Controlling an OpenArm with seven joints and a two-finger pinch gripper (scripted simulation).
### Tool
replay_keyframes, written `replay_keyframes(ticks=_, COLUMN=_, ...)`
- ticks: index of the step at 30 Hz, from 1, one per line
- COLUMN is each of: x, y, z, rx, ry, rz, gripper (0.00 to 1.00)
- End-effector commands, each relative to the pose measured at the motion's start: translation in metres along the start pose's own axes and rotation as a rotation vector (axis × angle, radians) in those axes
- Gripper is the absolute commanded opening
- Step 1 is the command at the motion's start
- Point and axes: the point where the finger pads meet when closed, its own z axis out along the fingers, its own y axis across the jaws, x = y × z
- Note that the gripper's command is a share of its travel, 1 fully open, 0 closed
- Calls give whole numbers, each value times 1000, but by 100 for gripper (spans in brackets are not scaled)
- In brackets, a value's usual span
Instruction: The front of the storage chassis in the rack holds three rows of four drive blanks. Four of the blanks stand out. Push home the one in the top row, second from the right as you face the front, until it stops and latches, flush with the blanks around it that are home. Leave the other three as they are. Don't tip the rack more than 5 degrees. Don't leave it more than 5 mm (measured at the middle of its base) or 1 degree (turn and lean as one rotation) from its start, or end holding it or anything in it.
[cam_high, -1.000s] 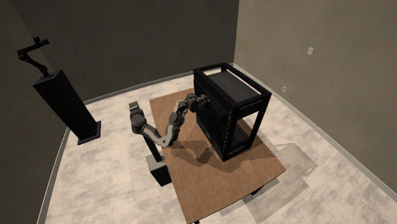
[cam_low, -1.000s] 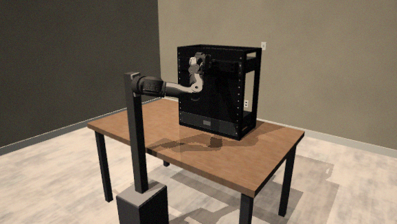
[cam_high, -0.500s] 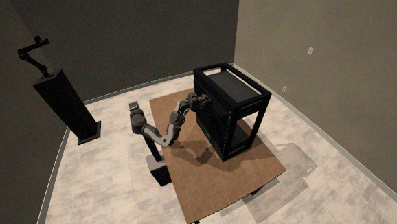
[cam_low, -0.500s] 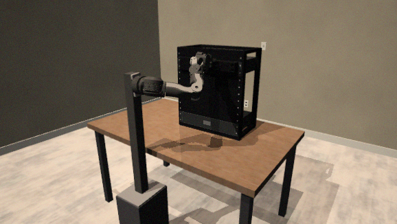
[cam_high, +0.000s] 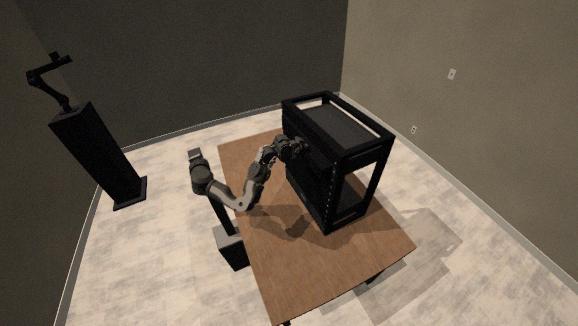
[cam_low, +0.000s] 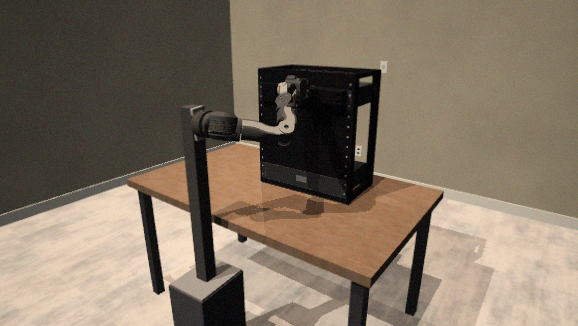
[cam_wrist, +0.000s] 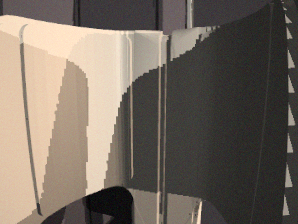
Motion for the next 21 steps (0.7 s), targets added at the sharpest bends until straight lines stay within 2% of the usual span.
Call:
replay_keyframes(ticks=1, x=1, y=7, z=0, rx=-24, ry=4, rz=-3, gripper=0)
replay_keyframes(ticks=21, x=1, y=8, z=5, rx=-23, ry=4, rz=-3, gripper=0)
